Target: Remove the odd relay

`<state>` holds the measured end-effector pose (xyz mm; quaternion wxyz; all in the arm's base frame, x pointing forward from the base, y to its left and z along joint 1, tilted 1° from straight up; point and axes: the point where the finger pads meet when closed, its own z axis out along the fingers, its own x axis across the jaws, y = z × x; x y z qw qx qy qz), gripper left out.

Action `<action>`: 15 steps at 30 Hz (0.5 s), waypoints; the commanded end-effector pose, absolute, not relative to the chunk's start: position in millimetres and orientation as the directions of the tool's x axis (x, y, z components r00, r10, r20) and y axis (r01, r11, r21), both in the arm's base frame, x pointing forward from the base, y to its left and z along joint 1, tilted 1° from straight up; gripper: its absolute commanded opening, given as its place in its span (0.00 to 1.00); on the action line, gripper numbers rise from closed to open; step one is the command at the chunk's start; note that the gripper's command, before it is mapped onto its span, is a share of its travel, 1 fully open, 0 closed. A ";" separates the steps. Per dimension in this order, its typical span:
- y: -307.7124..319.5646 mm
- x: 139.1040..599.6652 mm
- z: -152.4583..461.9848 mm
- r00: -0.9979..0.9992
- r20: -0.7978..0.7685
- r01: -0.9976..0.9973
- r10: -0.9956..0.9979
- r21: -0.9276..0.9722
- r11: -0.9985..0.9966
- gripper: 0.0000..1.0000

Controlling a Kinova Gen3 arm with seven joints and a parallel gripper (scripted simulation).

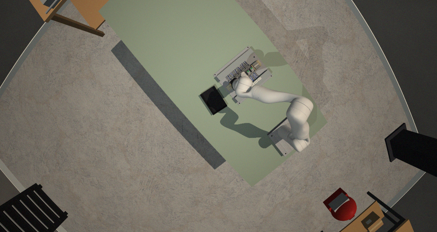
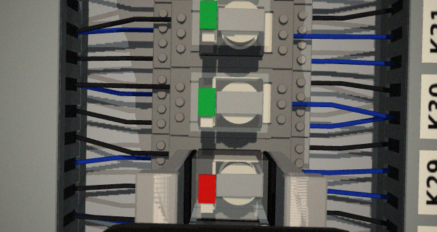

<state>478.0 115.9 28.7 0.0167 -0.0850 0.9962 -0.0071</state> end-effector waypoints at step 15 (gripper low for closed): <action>116.1 479.0 29.7 -0.985 -0.018 -0.169 -0.169 -0.017 0.985 0.00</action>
